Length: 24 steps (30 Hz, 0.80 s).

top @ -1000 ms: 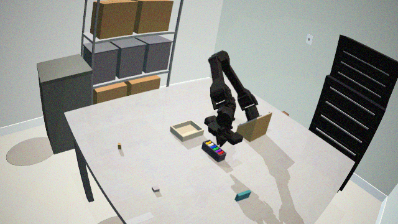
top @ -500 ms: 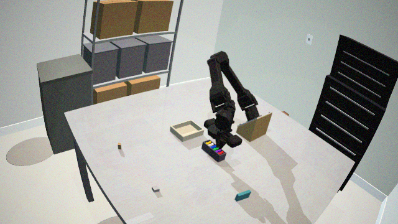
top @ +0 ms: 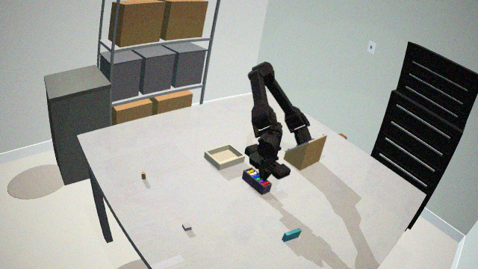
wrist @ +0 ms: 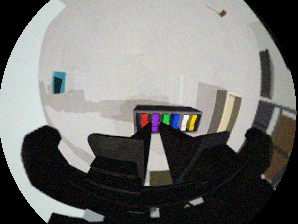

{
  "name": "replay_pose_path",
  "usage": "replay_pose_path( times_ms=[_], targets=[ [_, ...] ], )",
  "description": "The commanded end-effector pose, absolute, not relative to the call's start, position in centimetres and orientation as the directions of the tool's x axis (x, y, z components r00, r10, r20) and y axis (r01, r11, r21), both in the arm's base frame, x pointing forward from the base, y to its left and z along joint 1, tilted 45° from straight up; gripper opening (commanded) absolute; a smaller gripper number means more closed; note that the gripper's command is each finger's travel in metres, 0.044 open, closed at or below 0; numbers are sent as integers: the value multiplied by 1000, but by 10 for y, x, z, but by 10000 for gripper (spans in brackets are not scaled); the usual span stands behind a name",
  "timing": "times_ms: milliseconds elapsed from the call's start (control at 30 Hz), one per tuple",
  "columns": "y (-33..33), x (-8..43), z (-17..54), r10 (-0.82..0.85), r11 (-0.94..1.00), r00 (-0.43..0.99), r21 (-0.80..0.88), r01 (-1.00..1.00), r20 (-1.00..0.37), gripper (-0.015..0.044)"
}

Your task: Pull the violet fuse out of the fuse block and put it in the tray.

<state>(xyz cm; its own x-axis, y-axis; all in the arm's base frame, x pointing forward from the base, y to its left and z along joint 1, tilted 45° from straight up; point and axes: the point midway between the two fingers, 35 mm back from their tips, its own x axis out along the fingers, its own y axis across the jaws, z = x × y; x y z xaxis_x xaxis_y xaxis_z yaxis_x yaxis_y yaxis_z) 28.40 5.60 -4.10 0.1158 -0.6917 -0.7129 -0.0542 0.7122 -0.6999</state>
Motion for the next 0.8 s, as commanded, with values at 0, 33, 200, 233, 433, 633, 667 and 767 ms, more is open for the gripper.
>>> replay_pose_path(
  times_ms=[0, 33, 200, 233, 433, 633, 667, 767],
  targets=[
    [55, 284, -42, -693, 710, 119, -702, -58, -711, 60],
    [54, 285, -42, -693, 710, 119, -702, -58, -711, 60],
    [51, 285, -46, -693, 710, 119, -702, -58, -711, 60],
    [50, 285, -46, -693, 710, 119, -702, -58, -711, 60],
    [50, 286, -47, -692, 712, 117, -700, -53, -713, 54],
    [50, 286, -47, -692, 712, 117, -700, -53, -713, 14],
    [50, 286, -47, -692, 712, 117, -700, -53, -713, 7],
    [50, 286, -47, -692, 712, 117, -700, -53, -713, 0]
  ],
)
